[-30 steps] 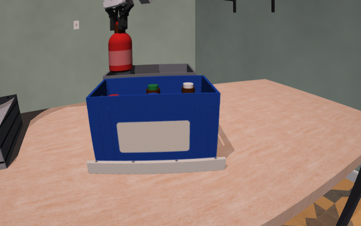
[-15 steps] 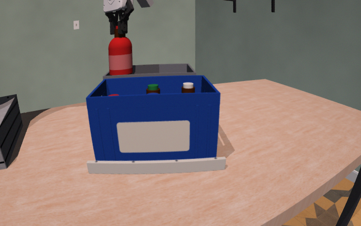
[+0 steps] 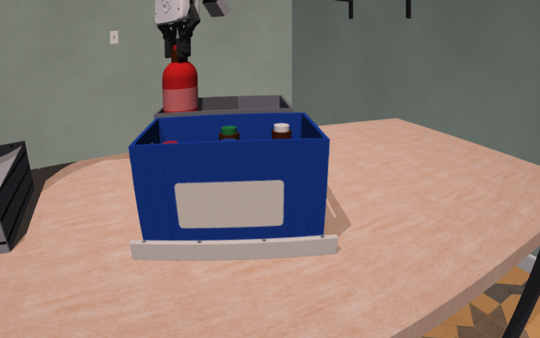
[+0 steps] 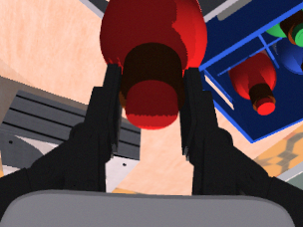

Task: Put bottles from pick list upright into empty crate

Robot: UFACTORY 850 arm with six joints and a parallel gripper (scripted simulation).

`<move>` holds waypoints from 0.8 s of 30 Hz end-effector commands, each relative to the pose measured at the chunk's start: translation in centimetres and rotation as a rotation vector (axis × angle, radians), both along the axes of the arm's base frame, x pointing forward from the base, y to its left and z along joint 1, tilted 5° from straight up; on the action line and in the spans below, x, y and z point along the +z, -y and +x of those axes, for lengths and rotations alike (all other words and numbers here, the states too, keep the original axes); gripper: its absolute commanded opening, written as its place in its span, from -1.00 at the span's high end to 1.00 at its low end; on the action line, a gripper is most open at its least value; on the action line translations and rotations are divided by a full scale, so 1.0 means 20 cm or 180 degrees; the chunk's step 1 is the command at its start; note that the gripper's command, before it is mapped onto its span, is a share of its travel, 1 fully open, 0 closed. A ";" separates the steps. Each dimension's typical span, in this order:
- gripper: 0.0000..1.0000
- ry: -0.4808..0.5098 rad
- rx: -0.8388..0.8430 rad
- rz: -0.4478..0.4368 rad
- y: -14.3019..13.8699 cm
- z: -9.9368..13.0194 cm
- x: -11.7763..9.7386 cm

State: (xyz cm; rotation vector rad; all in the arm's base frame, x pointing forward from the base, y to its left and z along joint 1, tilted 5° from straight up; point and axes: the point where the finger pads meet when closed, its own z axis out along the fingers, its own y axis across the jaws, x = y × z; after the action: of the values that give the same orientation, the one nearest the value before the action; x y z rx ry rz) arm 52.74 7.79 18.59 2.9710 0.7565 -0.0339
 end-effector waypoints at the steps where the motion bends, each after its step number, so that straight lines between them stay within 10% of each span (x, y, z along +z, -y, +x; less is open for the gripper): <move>1: 1.00 0.0007 0.0000 0.0001 0.00 0.00 -0.01; 24: 1.00 0.0007 0.0000 0.0001 0.01 0.00 -0.12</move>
State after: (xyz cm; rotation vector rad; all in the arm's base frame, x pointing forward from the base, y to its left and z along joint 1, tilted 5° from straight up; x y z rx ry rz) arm 52.72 7.62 16.43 2.9710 0.7565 -0.0344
